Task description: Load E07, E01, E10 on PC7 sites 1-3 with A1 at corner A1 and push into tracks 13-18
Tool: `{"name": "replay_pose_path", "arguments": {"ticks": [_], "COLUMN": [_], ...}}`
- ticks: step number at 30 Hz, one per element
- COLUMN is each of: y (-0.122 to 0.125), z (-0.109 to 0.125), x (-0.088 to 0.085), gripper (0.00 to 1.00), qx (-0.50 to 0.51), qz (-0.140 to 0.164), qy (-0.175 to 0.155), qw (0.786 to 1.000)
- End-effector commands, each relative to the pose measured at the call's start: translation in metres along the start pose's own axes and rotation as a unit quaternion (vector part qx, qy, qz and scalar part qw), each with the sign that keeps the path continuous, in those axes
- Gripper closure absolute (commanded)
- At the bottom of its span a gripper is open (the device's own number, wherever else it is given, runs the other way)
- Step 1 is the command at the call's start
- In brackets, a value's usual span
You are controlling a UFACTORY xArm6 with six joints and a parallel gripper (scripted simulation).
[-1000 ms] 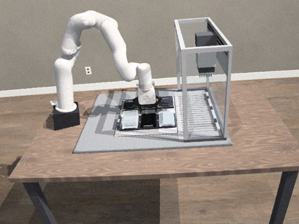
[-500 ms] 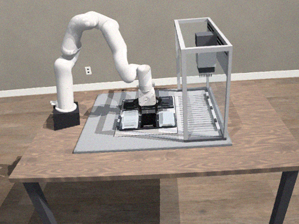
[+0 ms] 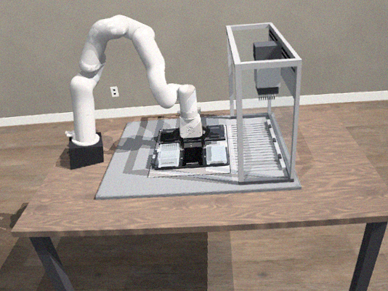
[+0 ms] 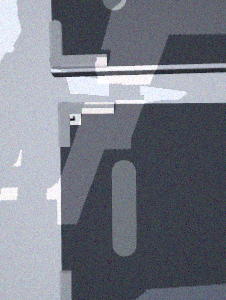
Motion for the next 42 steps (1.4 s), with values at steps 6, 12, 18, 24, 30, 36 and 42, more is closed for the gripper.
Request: {"name": "replay_pose_path", "arguments": {"ticks": [6, 12, 18, 24, 30, 36, 42], "y": [0.001, 0.0, 0.0, -0.001, -0.001, -0.001, -0.002], "z": [0.003, 0.006, 0.009, 0.011, 0.014, 0.017, 0.019], "x": [-0.001, -0.001, -0.001, -0.001, -0.001, -0.001, -0.001], "gripper": [0.0, 0.0, 0.0, 0.0, 0.0, 0.0, 0.0], "qx": [0.0, 0.0, 0.0, 0.0, 0.0, 0.0, 0.0], "qz": [0.002, 0.002, 0.002, 0.002, 0.002, 0.002, 0.002], "qy": [0.0, 0.0, 0.0, 0.0, 0.0, 0.0, 0.0], "qw": [1.0, 1.0, 1.0, 1.0, 1.0, 1.0, 1.0]}}
Point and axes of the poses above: the point where the finger pads meet when closed, its own x axis out along the fingers, its own y axis across the jaws, z = x × y, the point moved 10 cm from there along -x, back along the fingers, and after that the axes turned 8 degrees about -x, right-handed, at the moved point
